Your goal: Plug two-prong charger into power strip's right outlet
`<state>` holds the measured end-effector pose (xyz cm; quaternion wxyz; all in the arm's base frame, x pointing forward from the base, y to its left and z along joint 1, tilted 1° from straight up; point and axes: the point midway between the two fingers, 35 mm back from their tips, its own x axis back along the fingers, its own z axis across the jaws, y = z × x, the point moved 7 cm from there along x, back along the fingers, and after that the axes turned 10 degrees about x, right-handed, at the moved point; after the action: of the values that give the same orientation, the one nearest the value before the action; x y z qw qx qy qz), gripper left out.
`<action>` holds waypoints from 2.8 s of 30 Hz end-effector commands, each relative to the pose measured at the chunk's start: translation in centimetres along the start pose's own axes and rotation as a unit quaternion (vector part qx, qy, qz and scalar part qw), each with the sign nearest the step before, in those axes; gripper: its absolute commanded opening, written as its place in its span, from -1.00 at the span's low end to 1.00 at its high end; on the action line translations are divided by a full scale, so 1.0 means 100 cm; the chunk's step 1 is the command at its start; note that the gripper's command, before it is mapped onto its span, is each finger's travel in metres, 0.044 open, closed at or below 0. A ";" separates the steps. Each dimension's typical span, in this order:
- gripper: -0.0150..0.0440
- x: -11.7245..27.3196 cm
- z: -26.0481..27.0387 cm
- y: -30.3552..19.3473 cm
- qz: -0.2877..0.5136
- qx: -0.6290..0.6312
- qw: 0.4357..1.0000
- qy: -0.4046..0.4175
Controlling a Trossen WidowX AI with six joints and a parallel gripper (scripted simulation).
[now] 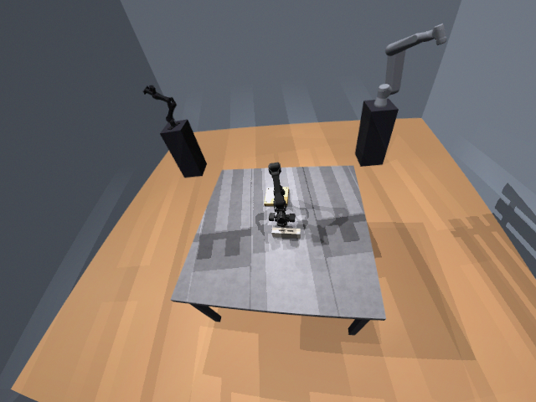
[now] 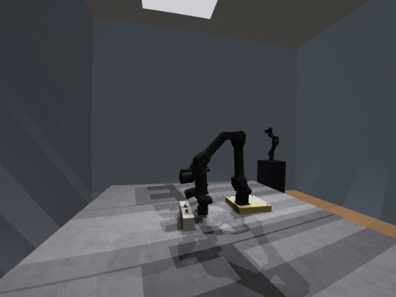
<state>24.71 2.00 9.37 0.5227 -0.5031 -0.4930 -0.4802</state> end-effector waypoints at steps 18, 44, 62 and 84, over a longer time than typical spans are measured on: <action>-0.49 -0.001 -0.001 0.014 -0.001 0.009 1.000 -0.003; -0.49 0.000 -0.003 0.020 -0.001 0.009 1.000 -0.003; -0.49 0.000 -0.003 0.024 -0.001 0.009 1.000 -0.003; -0.49 0.001 -0.004 0.031 -0.001 0.009 1.000 -0.003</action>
<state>27.65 1.73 9.26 0.5248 -0.4988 -0.4977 -0.4777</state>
